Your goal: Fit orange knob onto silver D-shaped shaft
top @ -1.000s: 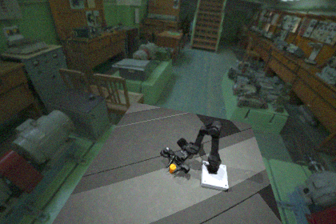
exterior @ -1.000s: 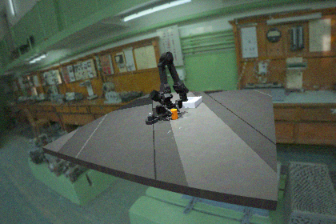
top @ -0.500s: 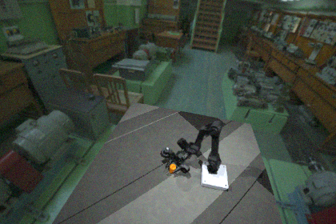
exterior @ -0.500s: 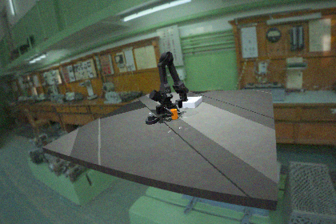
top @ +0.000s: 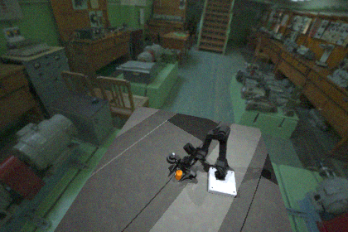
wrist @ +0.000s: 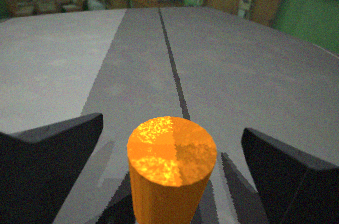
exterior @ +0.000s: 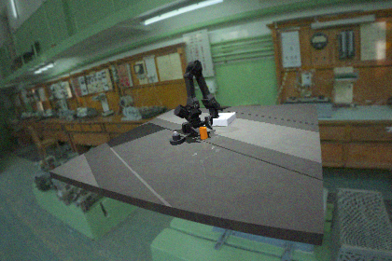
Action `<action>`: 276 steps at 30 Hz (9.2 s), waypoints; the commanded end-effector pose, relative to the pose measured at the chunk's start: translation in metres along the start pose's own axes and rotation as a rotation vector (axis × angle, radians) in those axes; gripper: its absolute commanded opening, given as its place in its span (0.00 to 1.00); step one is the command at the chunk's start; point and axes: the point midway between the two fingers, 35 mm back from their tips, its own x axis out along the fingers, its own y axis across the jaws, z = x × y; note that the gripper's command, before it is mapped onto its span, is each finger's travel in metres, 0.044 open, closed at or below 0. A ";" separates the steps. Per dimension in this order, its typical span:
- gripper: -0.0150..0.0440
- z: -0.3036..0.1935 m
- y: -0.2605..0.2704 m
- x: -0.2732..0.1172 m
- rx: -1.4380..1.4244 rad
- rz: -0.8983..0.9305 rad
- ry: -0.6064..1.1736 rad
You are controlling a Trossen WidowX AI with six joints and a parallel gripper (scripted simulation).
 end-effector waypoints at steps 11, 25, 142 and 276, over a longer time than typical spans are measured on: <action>1.00 0.058 -0.005 -0.016 -0.001 0.000 -0.001; 1.00 0.072 -0.018 0.005 0.139 0.003 0.448; 1.00 0.021 -0.002 0.006 1.750 -1.277 0.755; 0.25 0.210 0.046 -0.044 1.745 -0.546 -0.197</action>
